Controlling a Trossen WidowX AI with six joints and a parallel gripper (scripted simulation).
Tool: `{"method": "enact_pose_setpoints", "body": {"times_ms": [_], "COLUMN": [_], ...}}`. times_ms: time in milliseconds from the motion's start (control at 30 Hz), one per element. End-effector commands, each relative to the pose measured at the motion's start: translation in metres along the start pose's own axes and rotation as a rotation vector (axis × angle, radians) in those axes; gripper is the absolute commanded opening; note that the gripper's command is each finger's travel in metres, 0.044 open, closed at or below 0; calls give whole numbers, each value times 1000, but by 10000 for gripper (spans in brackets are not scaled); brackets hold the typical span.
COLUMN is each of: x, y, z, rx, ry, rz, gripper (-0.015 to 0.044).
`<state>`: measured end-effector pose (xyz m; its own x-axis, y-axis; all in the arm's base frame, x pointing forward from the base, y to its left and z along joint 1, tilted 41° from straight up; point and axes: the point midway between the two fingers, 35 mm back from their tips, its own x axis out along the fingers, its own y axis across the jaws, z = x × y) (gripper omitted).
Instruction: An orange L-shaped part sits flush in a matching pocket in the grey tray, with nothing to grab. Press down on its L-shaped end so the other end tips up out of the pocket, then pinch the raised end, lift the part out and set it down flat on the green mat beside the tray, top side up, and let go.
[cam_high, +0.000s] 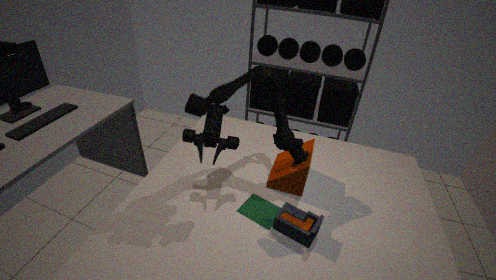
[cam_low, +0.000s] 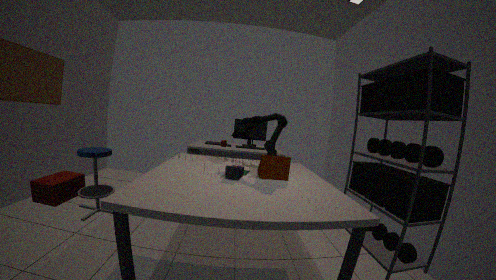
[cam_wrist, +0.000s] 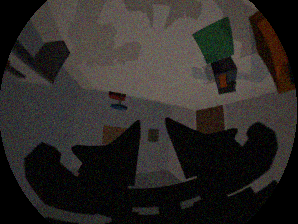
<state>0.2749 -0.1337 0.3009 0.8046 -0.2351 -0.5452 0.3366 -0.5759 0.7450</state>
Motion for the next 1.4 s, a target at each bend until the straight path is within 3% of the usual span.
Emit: {"method": "enact_pose_setpoints", "body": {"times_ms": [0,133,333,767,967,1200,1367], "x": [50,96,134,135,137,176,177], "y": [-42,-101,-198,-380,-383,-396,-396], "z": [-16,-38,-62,-63,-60,-5,-3], "rx": [-174,-435,-917,-2142,-2159,-2160,-2160], "ry": [-24,-49,-75,-167,-169,-172,-173], "rz": [-209,-440,-742,-1195,-1199,-1198,-1198], "gripper": [180,180,180,180,180,180,180]}}
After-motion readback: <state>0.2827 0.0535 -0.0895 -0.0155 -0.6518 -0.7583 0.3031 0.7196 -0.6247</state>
